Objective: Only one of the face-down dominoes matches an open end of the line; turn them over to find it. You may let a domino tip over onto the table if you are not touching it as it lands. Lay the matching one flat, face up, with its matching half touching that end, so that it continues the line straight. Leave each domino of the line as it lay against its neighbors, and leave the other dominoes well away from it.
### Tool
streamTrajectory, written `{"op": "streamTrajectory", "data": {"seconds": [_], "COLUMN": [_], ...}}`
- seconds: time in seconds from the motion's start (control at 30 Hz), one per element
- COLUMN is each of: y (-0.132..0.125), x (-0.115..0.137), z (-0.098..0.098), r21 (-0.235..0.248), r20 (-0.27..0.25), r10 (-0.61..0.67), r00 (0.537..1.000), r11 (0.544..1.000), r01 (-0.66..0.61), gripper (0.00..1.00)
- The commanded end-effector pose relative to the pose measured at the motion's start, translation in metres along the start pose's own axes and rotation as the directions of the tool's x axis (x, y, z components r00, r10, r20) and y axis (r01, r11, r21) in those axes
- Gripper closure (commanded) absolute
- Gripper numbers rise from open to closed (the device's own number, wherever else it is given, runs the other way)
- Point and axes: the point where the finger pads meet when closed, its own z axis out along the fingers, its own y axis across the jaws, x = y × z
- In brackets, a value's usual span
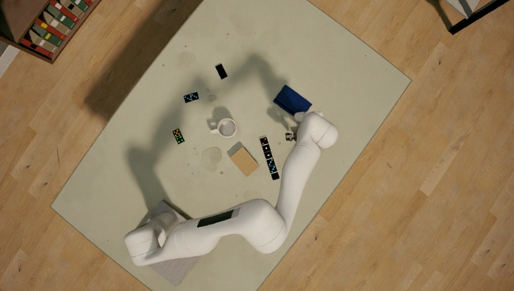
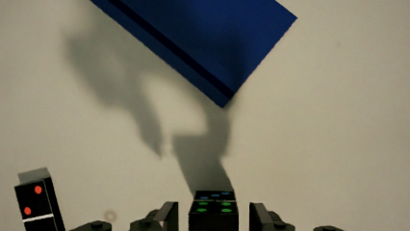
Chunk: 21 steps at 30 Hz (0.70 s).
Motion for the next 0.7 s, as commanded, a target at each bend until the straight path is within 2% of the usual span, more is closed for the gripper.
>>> {"op": "streamTrajectory", "data": {"seconds": [0.0, 0.43, 0.47, 0.67], "y": [0.0006, 0.0006, 0.0006, 0.0006], "x": [0.0004, 0.0004, 0.0004, 0.0004], "z": [-0.0011, -0.0011, -0.0011, -0.0011], "r21": [-0.002, -0.002, -0.002, -0.002], "r20": [-0.001, -0.001, -0.001, -0.001], "r10": [0.0, 0.0, 0.0, 0.0], "r00": [1.0, 1.0, 1.0, 1.0], "r11": [1.0, 1.0, 1.0, 1.0], "r01": [0.0, 0.0, 0.0, 0.0], "gripper": [0.51, 0.51, 0.65, 0.65]}}
